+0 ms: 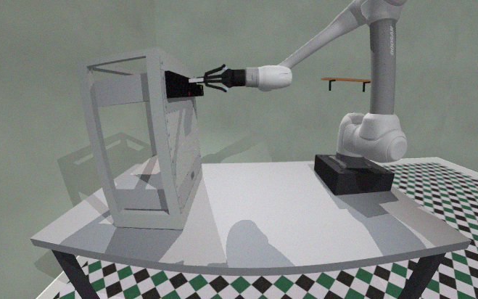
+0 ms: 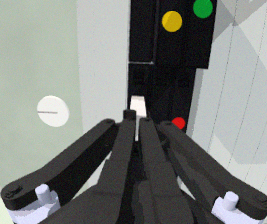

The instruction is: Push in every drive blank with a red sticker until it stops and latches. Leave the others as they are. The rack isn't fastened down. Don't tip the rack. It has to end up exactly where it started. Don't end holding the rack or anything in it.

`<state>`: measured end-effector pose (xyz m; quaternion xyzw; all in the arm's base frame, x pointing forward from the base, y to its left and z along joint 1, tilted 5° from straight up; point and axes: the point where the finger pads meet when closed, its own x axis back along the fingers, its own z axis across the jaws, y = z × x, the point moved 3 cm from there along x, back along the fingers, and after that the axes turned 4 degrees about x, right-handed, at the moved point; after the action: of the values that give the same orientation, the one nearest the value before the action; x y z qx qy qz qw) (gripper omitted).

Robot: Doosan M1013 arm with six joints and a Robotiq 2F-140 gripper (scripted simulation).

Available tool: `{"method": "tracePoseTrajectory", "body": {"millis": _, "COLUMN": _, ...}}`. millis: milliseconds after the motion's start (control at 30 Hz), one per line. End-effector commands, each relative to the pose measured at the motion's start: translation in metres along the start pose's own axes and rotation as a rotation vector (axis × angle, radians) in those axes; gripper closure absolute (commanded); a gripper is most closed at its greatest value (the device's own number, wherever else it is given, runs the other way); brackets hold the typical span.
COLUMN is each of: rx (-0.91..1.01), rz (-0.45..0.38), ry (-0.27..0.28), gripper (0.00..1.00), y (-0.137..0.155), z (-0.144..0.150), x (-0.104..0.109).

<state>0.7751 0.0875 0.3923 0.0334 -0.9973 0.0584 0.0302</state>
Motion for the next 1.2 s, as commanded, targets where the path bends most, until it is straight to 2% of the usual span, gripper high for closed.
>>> {"method": "tracePoseTrajectory", "body": {"millis": 0, "rx": 0.0, "rz": 0.0, "ry": 0.0, "gripper": 1.0, "y": 0.0, "z": 0.0002, "x": 0.0}}
{"method": "tracePoseTrajectory", "body": {"millis": 1000, "rx": 0.0, "rz": 0.0, "ry": 0.0, "gripper": 1.0, "y": 0.0, "z": 0.0002, "x": 0.0001}}
{"method": "tracePoseTrajectory", "body": {"millis": 1167, "rx": 0.0, "rz": 0.0, "ry": 0.0, "gripper": 1.0, "y": 0.0, "z": 0.0002, "x": 0.0081}}
